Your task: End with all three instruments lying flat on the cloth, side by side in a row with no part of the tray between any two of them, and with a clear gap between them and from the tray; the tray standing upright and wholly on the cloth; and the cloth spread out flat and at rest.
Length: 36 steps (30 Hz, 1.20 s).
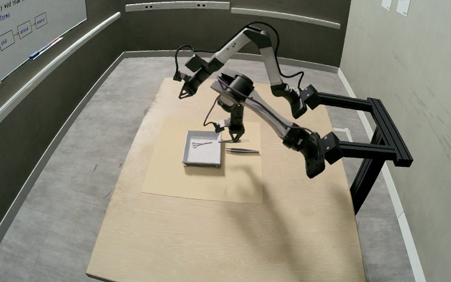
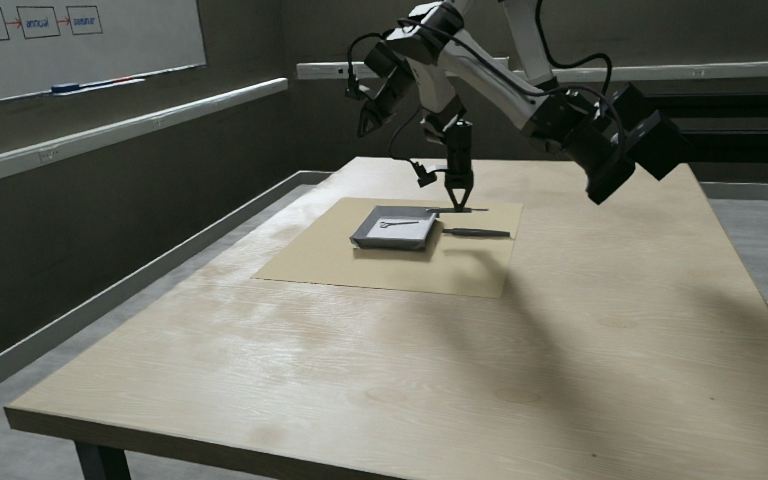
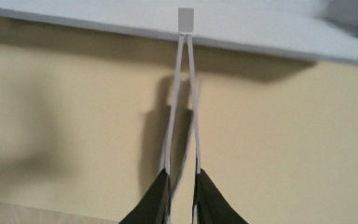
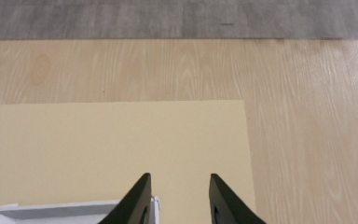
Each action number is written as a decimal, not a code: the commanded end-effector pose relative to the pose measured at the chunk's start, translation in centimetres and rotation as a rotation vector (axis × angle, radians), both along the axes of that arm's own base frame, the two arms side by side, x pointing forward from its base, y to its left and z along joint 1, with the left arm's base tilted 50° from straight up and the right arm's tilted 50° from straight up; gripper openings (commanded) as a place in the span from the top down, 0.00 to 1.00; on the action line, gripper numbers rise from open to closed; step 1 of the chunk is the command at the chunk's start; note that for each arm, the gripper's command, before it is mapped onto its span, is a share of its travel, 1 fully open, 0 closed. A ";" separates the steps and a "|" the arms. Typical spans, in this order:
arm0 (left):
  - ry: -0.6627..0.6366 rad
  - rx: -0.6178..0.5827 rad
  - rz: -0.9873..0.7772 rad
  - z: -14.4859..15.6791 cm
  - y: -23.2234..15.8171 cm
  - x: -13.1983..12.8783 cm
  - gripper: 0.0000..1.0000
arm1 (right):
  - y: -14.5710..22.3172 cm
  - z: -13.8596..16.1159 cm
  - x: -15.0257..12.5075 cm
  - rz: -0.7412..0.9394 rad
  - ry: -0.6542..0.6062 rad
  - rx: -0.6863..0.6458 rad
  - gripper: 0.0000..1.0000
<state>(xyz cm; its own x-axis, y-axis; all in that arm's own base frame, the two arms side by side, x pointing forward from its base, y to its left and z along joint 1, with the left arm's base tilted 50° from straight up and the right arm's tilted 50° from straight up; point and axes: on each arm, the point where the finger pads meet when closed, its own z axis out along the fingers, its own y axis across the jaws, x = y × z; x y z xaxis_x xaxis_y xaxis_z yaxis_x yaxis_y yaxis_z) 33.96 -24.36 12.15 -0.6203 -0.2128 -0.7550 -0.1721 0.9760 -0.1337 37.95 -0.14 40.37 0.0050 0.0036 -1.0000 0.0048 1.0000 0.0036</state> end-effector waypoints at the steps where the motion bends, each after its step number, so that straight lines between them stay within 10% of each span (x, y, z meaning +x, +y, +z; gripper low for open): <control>1: -0.047 0.027 -0.067 -0.2 -3.1 0.0 1.00 | 0.3 1.5 -1.0 0.005 -0.042 0.006 0.67; 13: -0.065 0.041 -0.105 -0.8 -5.4 -0.3 1.00 | 0.3 1.5 -1.0 0.005 -0.042 0.006 0.67; 16: 0.025 0.132 -0.154 -5.1 -5.2 -2.6 1.00 | 0.3 1.5 -1.0 0.005 -0.042 0.006 0.67; 36: -0.019 0.087 -0.129 -4.7 -5.4 0.9 1.00 | 0.3 1.5 -1.0 0.005 -0.042 0.006 0.67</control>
<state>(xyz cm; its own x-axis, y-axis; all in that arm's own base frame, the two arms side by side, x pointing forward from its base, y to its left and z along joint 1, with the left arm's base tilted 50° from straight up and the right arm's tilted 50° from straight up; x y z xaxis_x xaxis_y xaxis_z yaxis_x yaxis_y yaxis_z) 33.93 -29.12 7.06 -0.6374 -0.0496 -0.7689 -0.0499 0.9985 -0.0231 37.95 -0.14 40.37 0.0050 0.0036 -1.0000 0.0048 1.0000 0.0036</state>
